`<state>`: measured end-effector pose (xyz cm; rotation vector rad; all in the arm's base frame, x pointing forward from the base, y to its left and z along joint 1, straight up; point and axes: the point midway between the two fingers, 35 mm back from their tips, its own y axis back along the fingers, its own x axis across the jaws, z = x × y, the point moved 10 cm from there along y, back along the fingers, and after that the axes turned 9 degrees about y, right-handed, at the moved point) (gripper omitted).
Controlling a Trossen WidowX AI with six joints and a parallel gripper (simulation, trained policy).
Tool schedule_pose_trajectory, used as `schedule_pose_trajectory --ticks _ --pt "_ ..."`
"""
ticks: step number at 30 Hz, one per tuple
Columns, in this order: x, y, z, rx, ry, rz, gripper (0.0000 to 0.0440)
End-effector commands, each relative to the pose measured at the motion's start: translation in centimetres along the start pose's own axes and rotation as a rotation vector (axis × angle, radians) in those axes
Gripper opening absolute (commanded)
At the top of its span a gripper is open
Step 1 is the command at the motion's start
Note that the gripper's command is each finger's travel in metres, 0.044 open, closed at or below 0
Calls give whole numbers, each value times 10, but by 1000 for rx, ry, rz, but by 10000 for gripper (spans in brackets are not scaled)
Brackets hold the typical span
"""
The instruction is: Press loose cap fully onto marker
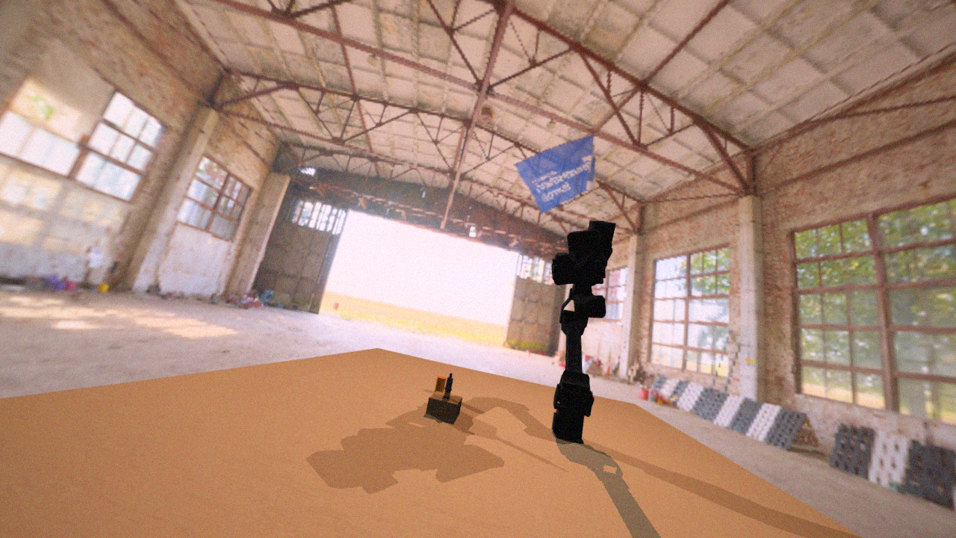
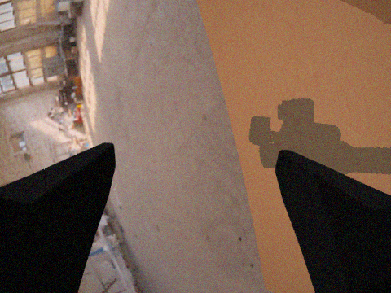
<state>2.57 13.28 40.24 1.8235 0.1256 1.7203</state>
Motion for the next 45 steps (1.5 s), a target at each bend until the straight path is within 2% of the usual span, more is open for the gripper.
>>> schedule_pose_trajectory --ticks 1,45 --pt "1 -4 2 -12 -20 -28 329" --pt "15 -50 58 -184 -269 -293 333"
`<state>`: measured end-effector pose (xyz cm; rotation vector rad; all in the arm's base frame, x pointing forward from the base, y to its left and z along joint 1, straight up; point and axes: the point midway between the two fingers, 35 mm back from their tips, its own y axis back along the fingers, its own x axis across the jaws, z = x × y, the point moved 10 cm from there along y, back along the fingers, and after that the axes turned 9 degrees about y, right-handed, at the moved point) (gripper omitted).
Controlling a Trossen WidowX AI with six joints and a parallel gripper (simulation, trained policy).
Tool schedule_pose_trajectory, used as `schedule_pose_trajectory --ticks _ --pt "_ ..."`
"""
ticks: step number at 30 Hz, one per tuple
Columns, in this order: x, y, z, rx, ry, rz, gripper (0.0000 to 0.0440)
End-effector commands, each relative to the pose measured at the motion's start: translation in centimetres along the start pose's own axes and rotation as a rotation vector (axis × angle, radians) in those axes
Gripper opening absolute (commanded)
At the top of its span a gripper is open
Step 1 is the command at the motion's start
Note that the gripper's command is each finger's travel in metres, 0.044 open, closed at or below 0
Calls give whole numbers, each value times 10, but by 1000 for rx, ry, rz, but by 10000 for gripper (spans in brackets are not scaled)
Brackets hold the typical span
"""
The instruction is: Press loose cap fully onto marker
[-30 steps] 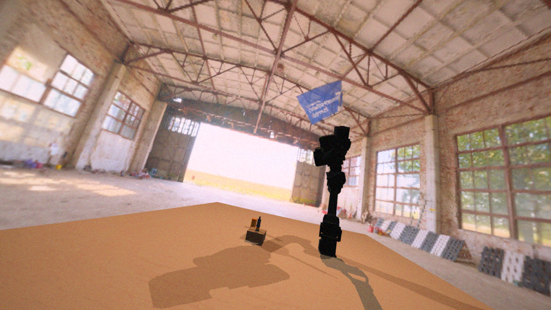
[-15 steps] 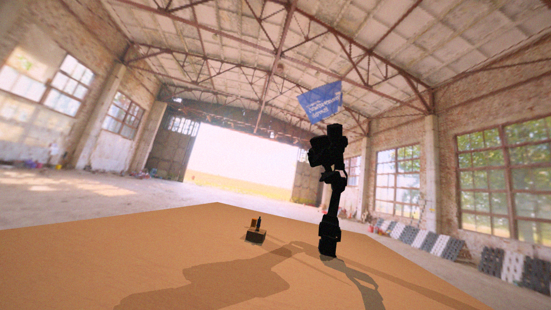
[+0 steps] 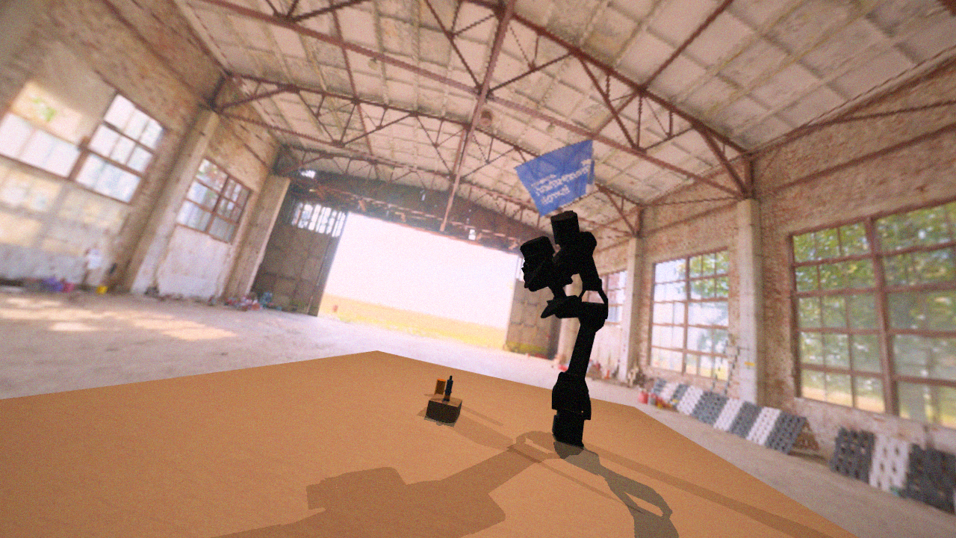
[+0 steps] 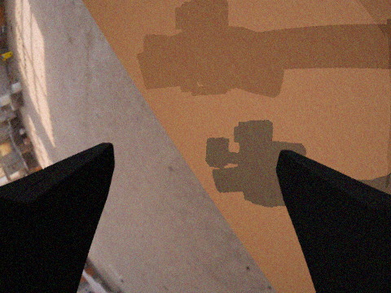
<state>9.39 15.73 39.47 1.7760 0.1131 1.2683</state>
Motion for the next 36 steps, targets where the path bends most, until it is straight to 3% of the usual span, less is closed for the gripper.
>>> schedule_pose_trajectory --ticks 1,36 --pt "3 -4 4 -9 -29 -23 333" --pt "22 -41 73 -125 -266 -202 335"
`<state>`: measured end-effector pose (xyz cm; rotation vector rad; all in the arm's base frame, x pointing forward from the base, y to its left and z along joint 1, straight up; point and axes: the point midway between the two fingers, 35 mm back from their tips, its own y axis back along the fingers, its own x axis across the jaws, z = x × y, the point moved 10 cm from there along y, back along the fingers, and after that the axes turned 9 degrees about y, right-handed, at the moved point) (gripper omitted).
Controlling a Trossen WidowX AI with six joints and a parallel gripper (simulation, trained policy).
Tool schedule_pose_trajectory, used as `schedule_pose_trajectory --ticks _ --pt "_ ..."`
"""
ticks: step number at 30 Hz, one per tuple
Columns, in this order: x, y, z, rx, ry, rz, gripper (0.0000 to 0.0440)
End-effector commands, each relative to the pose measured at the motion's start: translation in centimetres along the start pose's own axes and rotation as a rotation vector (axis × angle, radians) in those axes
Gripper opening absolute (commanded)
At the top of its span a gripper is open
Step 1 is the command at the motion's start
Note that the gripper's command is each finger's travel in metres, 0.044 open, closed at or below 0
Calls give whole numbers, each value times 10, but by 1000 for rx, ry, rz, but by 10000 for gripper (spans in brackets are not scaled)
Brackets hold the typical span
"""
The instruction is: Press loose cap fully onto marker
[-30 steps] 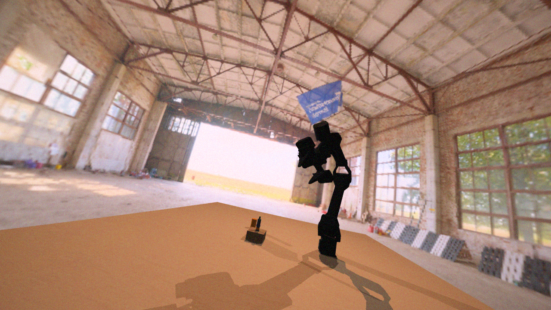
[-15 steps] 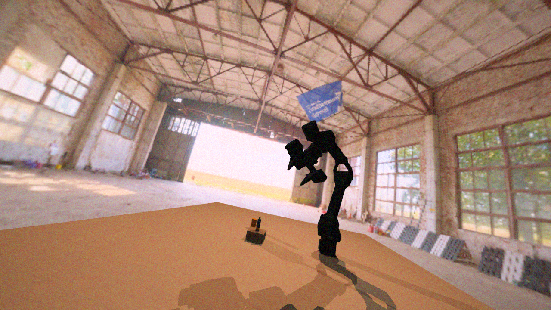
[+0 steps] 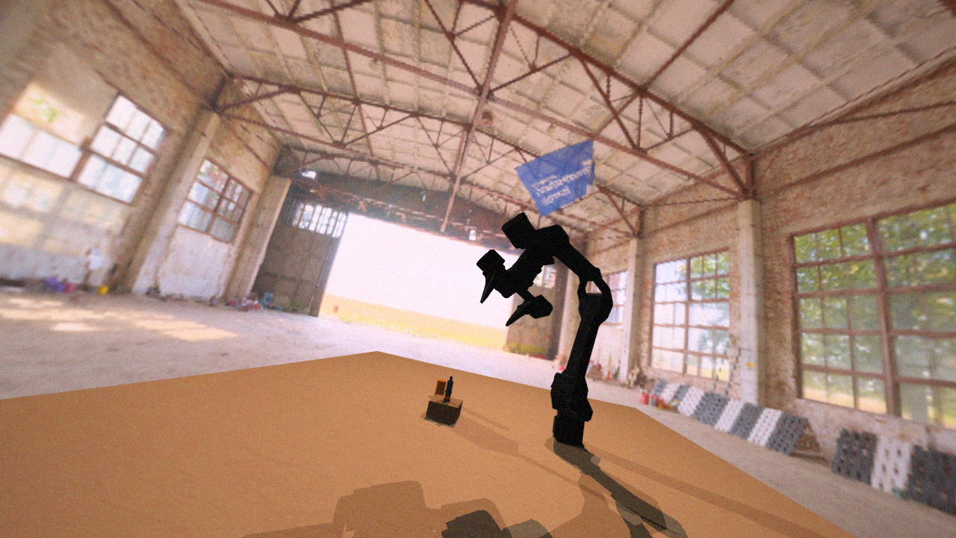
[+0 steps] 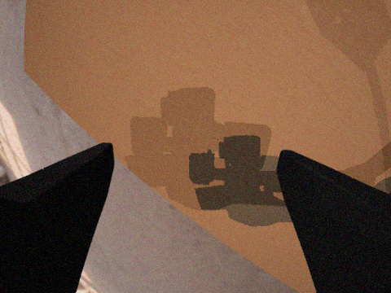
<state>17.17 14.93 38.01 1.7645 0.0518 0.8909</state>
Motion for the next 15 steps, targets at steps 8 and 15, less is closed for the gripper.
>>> schedule_pose_trajectory --ticks 8,15 --pt "10 -12 25 -35 -61 -58 335" --pt "15 -19 44 -57 -105 -92 336"
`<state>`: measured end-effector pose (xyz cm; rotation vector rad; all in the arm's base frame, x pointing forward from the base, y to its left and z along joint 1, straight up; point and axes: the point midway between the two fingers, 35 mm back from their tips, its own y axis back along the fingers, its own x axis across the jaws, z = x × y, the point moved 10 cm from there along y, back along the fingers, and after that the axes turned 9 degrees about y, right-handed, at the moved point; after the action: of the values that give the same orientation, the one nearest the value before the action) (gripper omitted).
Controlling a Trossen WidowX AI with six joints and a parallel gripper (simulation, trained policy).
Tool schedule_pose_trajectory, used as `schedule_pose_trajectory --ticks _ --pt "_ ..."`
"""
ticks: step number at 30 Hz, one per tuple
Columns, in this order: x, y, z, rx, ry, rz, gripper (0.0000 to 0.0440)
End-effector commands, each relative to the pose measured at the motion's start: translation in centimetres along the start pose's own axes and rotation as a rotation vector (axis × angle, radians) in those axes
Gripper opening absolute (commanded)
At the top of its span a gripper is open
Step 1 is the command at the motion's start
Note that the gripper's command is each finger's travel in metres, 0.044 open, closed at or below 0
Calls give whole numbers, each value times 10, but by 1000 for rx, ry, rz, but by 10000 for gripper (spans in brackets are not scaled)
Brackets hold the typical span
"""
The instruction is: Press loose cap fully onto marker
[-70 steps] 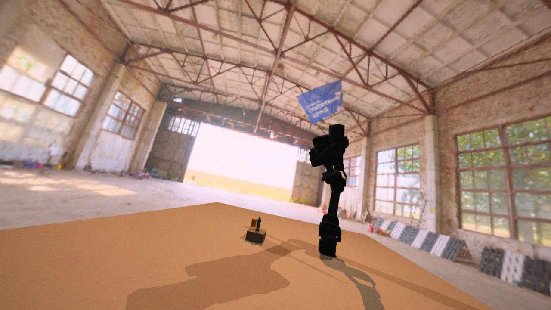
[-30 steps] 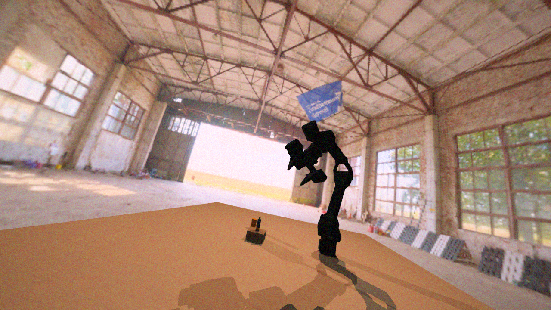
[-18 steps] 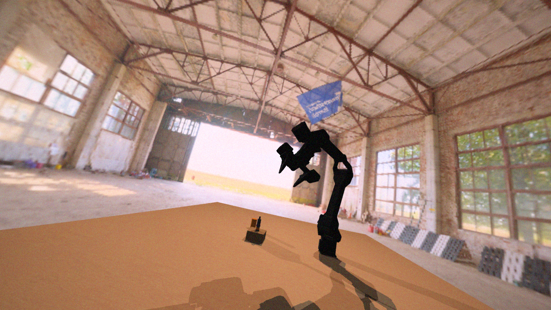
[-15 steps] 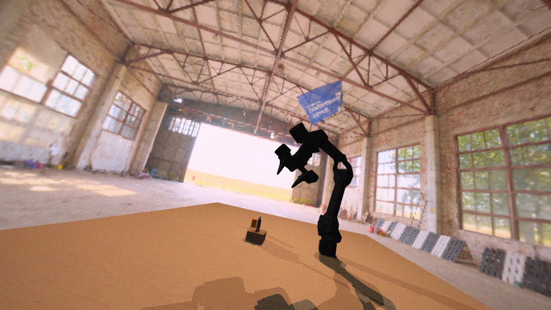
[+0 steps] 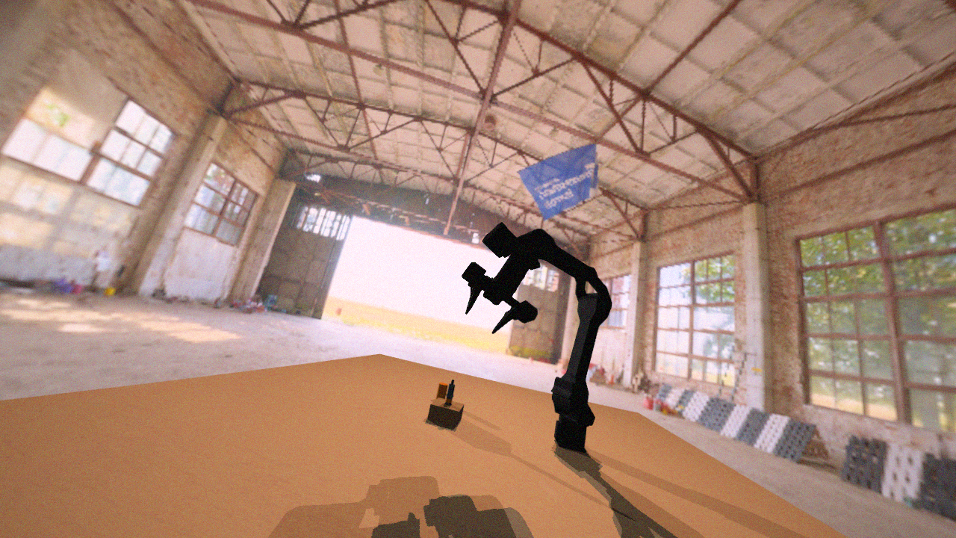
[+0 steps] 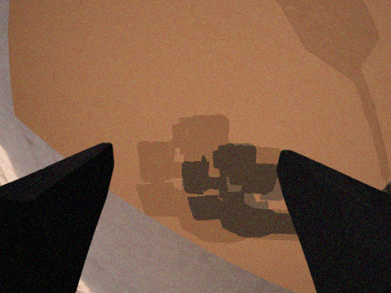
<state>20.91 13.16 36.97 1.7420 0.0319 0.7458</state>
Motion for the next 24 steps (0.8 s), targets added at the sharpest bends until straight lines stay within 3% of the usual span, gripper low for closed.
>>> schedule_pose_trajectory --ticks 1,24 --pt "4 -4 9 -7 -15 -21 336" --pt "21 -28 75 -59 -152 -123 335"
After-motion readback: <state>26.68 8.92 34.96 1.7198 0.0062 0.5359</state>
